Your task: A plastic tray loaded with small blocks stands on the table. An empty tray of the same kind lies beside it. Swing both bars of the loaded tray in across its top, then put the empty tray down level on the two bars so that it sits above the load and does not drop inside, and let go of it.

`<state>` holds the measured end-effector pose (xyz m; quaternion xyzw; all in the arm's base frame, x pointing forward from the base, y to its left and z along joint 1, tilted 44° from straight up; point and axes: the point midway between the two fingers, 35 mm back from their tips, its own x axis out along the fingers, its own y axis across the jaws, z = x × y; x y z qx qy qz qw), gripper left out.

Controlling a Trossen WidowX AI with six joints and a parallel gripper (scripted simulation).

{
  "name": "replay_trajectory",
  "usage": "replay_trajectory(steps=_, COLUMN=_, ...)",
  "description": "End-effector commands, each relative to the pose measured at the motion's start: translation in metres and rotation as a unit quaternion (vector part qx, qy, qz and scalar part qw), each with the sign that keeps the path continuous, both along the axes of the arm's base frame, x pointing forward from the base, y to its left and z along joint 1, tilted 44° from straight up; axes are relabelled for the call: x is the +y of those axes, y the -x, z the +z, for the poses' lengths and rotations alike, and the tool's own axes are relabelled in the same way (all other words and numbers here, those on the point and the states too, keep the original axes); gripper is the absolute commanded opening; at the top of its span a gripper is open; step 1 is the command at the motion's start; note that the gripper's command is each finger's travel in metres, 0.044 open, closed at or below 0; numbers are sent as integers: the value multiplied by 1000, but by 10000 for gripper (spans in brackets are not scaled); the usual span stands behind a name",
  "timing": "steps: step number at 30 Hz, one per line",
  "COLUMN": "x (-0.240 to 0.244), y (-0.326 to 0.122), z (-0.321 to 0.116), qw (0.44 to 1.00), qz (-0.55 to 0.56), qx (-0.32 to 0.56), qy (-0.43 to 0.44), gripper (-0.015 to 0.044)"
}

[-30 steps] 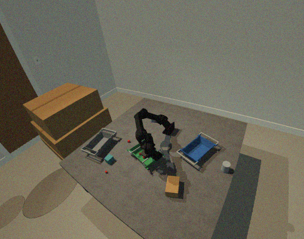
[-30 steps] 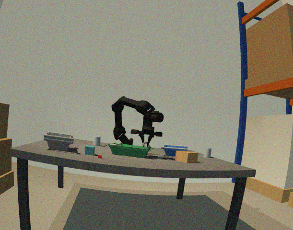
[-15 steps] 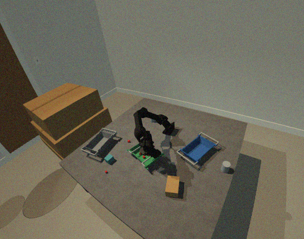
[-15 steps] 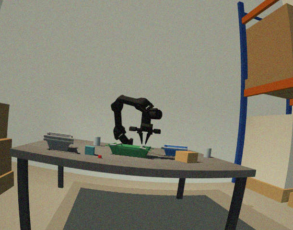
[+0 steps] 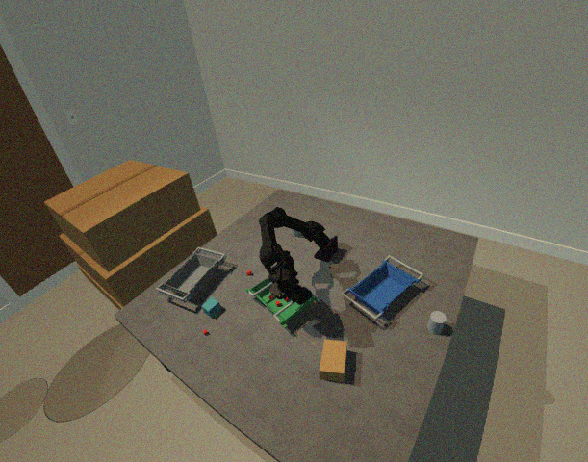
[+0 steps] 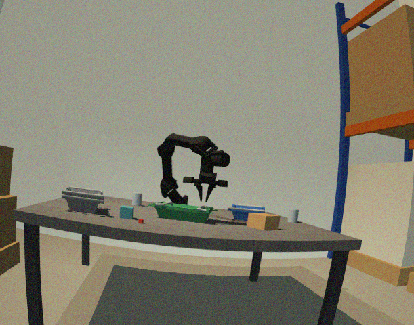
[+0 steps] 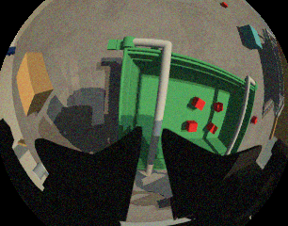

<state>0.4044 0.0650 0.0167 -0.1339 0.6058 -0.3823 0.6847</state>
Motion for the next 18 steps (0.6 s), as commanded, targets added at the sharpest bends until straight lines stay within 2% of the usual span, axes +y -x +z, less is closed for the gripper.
replay_trajectory(steps=1, x=0, y=0, z=0, qw=1000, qz=1, qx=0, qy=0, gripper=89)
replay_trajectory(steps=8, x=0, y=0, z=0, qw=1000, qz=1, qx=0, qy=0, gripper=89)
replay_trajectory(steps=11, x=0, y=0, z=0, qw=1000, qz=1, qx=0, qy=0, gripper=10)
replay_trajectory(steps=12, x=0, y=0, z=0, qw=1000, qz=1, qx=0, qy=0, gripper=0)
replay_trajectory(steps=18, x=0, y=0, z=0, qw=1000, qz=1, qx=0, qy=0, gripper=0)
